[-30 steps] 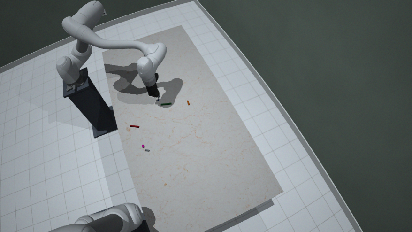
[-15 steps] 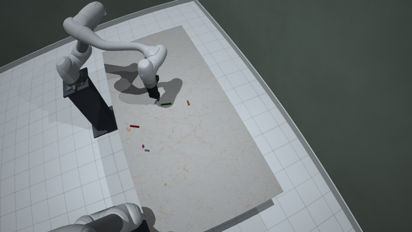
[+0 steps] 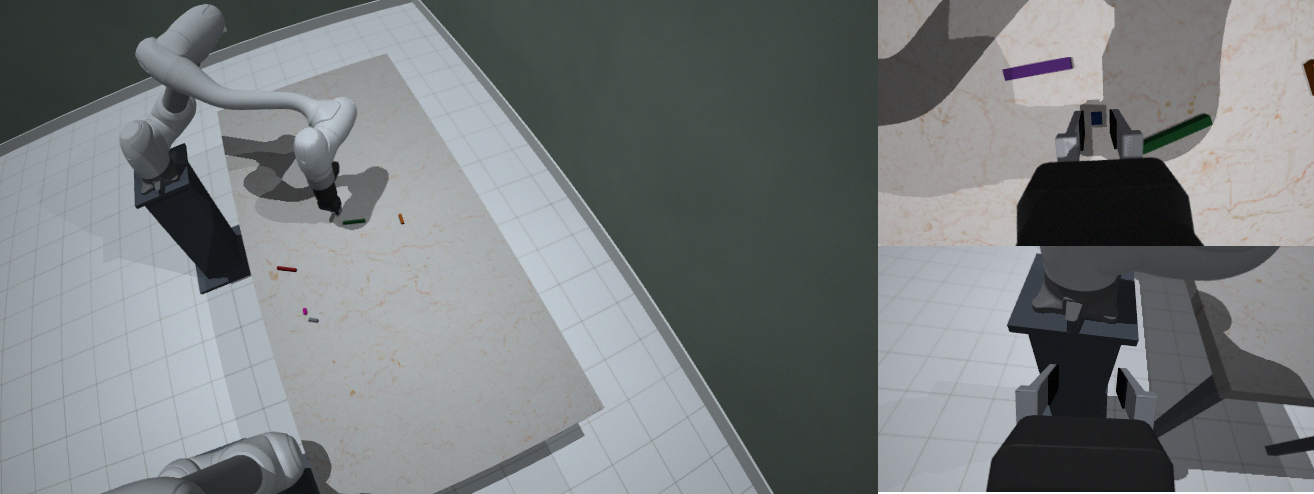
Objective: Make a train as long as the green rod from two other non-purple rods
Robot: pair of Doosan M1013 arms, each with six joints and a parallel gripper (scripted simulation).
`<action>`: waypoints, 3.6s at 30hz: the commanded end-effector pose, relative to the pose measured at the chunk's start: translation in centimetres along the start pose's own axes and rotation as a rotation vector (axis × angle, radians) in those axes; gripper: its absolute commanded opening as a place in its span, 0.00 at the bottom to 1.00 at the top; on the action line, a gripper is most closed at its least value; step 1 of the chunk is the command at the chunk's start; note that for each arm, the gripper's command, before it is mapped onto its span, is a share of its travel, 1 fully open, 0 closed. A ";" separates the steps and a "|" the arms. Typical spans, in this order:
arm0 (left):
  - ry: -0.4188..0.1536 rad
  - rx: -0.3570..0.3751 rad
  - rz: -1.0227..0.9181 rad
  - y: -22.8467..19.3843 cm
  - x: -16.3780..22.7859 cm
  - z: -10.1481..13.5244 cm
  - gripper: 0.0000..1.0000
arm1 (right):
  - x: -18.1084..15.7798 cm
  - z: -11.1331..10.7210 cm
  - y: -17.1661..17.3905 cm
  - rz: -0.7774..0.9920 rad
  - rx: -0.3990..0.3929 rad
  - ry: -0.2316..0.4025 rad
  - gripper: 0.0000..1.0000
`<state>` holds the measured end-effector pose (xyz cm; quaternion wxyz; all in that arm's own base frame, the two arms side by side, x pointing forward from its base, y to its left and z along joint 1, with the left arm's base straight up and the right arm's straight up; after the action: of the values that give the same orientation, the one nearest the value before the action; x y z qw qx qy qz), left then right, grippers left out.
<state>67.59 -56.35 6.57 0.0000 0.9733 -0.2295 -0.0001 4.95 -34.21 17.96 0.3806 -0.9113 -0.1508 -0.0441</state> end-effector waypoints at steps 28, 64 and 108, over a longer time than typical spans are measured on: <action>0.002 0.000 0.000 0.0 0.1 0.5 0.54 | 0.0 -0.1 0.0 0.000 -0.001 0.000 1.00; 0.002 0.000 0.000 0.0 0.1 1.4 0.54 | 0.0 -0.1 0.0 0.000 -0.001 0.000 1.00; 0.002 0.000 0.000 0.0 0.1 1.4 0.24 | 0.0 -0.1 0.0 0.000 -0.001 0.000 1.00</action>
<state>67.59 -56.35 5.05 0.0000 0.9733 -0.2295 -0.0001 4.95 -34.21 17.96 0.3806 -0.9113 -0.1508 -0.0441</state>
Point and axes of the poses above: on each arm, the point where the finger pads meet when closed, its own z axis out along the fingers, its own x axis across the jaws, y = z × x, the point moved 3 cm from there along -z, back along the fingers, and after that the axes turned 13 degrees about -z, right-handed, at the moved point
